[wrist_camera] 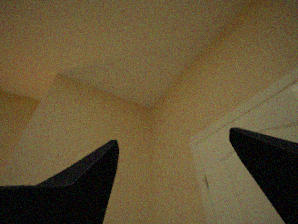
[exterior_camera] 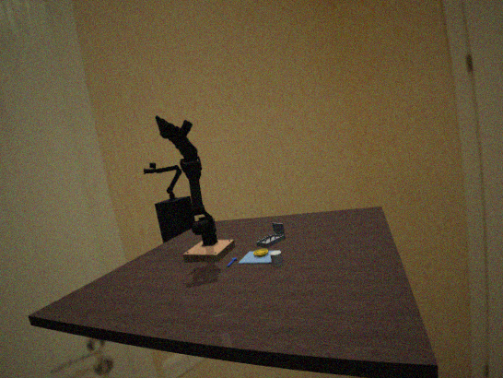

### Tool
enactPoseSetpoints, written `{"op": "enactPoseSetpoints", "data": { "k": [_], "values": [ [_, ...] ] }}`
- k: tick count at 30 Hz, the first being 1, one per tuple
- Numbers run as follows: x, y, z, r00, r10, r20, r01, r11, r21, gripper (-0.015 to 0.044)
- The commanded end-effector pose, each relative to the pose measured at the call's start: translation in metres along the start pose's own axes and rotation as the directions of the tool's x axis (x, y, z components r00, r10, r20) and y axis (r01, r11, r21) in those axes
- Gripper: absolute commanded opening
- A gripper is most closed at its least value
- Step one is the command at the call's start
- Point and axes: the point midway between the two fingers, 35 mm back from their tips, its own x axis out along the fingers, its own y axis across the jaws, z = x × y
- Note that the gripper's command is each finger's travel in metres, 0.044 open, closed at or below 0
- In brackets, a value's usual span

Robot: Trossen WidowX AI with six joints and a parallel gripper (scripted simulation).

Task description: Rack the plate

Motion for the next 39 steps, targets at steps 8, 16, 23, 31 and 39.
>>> {"op": "enactPoseSetpoints", "data": {
  "k": [8,16,23,31,39],
  "values": [
    [0.015,-0.046,-0.002,0.99,-0.129,0.06,0.134,0.987,-0.089,0.04],
    [0.025,-0.12,0.002,0.933,-0.339,0.118,0.357,0.913,-0.197,0.04],
    [0.016,-0.187,0.016,0.836,-0.511,0.201,0.548,0.796,-0.258,0.04],
    [-0.014,-0.256,0.043,0.675,-0.664,0.323,0.738,0.617,-0.273,0.04],
    [-0.047,-0.296,0.069,0.518,-0.74,0.428,0.854,0.426,-0.298,0.04]
  ]
}}
